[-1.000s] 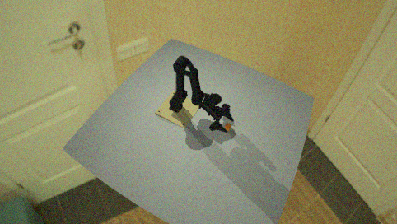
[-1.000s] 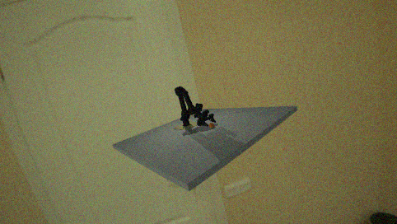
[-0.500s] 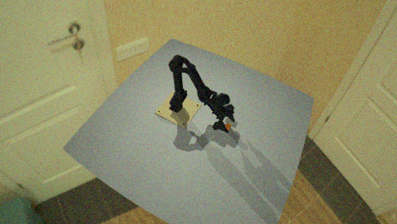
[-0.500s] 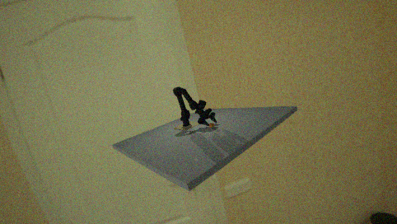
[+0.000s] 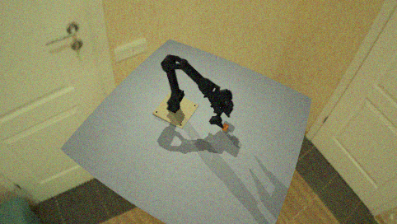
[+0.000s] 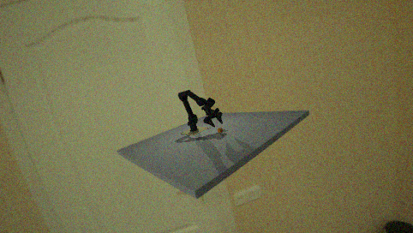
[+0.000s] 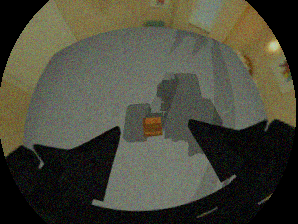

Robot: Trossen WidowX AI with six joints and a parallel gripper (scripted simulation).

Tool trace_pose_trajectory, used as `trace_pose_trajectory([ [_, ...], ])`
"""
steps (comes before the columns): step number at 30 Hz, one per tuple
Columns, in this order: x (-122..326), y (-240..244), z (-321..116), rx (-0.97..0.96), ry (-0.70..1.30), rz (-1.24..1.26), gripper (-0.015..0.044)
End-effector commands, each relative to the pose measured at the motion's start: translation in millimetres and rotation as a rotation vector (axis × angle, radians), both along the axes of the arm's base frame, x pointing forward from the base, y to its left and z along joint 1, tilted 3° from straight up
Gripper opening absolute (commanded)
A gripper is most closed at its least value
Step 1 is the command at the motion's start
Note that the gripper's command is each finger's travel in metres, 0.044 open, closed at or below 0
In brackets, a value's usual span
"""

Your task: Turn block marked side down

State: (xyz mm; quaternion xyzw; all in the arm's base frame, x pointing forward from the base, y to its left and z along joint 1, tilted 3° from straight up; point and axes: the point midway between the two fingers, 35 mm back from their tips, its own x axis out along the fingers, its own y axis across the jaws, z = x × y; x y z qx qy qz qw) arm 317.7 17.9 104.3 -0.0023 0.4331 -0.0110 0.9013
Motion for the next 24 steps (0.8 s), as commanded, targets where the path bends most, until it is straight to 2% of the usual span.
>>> trace_pose_trajectory([
  [1,-17,0,22,0.018,0.071,-0.008,0.0440],
  [8,-14,0,24,0.017,0.093,-0.007,0.0440],
  [21,17,0,43,0.024,0.542,-0.008,0.0440],
  [24,19,0,44,0.028,0.594,-0.010,0.0440],
])
